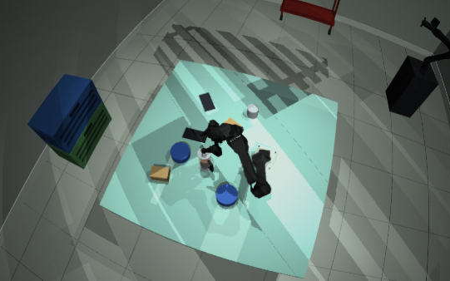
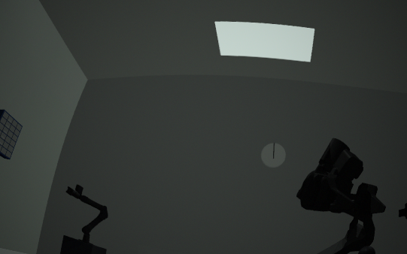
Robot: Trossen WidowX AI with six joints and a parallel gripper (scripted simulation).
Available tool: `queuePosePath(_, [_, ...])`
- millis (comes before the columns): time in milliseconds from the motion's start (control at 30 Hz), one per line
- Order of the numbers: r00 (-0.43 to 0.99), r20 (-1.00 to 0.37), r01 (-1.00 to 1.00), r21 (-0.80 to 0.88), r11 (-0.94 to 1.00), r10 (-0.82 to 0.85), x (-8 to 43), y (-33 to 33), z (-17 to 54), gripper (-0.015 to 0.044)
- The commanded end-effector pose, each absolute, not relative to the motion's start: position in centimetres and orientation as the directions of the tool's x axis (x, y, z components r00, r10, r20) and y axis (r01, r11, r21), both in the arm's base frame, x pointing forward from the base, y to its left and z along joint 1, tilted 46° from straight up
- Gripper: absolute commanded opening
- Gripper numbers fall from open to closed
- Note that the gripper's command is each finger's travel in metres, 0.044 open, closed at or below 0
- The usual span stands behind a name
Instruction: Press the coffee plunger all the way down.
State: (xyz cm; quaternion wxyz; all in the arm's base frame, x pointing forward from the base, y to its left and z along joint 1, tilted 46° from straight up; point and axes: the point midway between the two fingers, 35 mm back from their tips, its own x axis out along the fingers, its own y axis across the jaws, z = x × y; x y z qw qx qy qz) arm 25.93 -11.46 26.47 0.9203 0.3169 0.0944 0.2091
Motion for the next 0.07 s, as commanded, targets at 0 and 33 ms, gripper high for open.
queuePosePath(0, [0.894, -0.040, -0.328, 0.622, 0.711, 0.447, 25.85, -11.59, 26.59, 0.0440])
queuePosePath(33, [0.894, -0.040, -0.328, 0.622, 0.711, 0.447, 25.85, -11.59, 26.59, 0.0440])
